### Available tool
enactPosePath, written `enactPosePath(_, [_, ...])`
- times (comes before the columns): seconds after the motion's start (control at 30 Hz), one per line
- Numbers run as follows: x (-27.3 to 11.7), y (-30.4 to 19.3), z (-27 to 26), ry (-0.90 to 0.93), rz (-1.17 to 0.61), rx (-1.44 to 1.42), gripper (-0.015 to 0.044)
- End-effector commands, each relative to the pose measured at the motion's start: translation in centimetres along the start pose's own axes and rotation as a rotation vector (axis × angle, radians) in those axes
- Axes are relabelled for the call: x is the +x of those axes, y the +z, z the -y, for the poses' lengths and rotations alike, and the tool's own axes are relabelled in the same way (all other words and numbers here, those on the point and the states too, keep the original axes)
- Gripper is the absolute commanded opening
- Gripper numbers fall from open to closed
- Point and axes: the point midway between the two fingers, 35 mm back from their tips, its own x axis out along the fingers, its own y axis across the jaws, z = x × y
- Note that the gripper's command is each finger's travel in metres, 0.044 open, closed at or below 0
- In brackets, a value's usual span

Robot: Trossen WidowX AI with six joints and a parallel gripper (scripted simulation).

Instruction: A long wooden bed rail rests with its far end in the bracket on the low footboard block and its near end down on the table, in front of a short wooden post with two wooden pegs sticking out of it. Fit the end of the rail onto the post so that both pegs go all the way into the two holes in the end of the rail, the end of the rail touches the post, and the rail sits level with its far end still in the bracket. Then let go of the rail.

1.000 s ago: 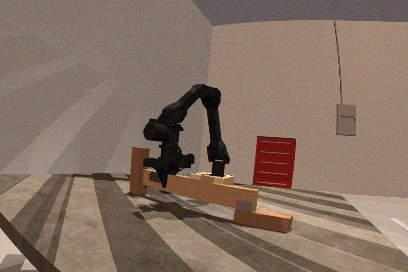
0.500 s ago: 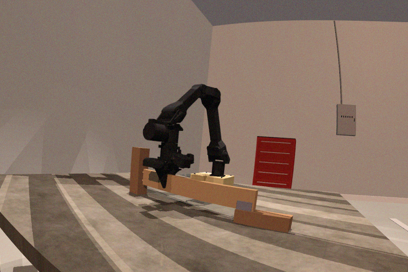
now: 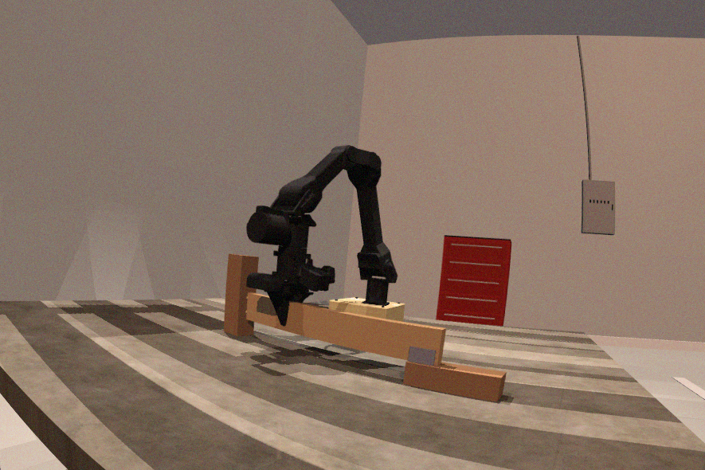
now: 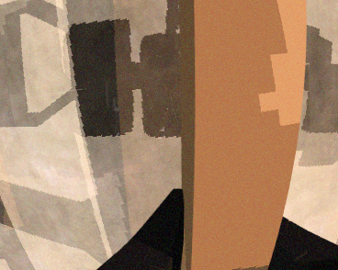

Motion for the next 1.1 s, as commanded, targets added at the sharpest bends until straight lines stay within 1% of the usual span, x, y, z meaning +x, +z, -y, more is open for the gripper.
enactPosePath(0.0, [0.01, 0.09, 0.08, -0.004, -0.005, 0.0, 0.0])
enactPosePath(1.07, [-0.23, 0.29, -0.05, -0.004, -0.005, 0.0, 0.0])
